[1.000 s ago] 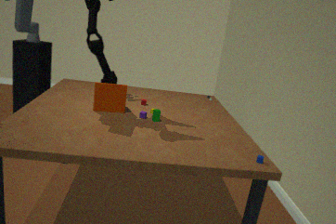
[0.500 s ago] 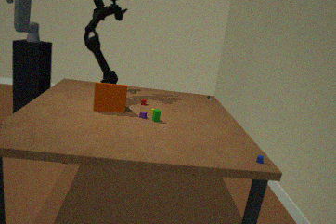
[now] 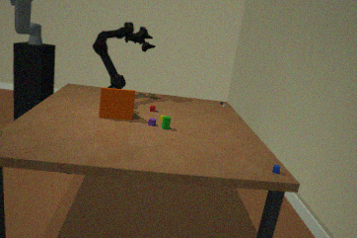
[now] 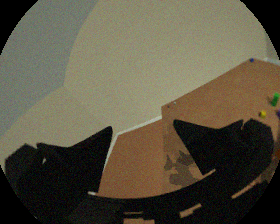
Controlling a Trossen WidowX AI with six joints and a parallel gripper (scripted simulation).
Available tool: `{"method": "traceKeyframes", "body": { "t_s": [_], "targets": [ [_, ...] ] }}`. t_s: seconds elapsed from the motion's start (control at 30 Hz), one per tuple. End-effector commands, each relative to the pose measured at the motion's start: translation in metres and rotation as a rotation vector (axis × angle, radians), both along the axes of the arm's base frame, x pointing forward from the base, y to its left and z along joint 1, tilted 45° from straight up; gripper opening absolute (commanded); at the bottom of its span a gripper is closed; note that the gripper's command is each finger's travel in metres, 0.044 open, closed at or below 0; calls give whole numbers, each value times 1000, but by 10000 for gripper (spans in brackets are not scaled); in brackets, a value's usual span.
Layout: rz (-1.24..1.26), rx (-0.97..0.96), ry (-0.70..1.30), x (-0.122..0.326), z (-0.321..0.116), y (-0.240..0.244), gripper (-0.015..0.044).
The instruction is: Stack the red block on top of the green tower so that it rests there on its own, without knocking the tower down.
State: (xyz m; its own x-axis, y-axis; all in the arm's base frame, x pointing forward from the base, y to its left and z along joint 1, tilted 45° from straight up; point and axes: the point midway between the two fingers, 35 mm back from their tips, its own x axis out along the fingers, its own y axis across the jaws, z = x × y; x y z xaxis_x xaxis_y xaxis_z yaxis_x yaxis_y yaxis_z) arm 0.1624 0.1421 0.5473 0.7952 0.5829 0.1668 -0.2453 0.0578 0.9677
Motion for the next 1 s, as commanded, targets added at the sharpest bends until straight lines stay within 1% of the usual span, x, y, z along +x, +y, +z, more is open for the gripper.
{"method": "traceKeyframes", "body": {
  "t_s": [0.0, 0.13, 0.27, 0.4, 0.5, 0.6, 0.73, 0.87, 0.97],
  "targets": [
    [28, -308, 34, 34, -58, 35, 440],
    [90, -589, 98, 67, -126, 55, 440],
    [198, -818, 182, 91, -195, 60, 440],
    [352, -987, 279, 103, -263, 53, 440],
    [493, -1065, 355, 102, -311, 42, 440],
    [642, -1092, 425, 95, -352, 29, 440],
    [833, -1050, 503, 79, -395, 13, 440],
    [992, -928, 555, 59, -425, -1, 440],
    [1038, -867, 566, 51, -433, -6, 440]
  ]
}}
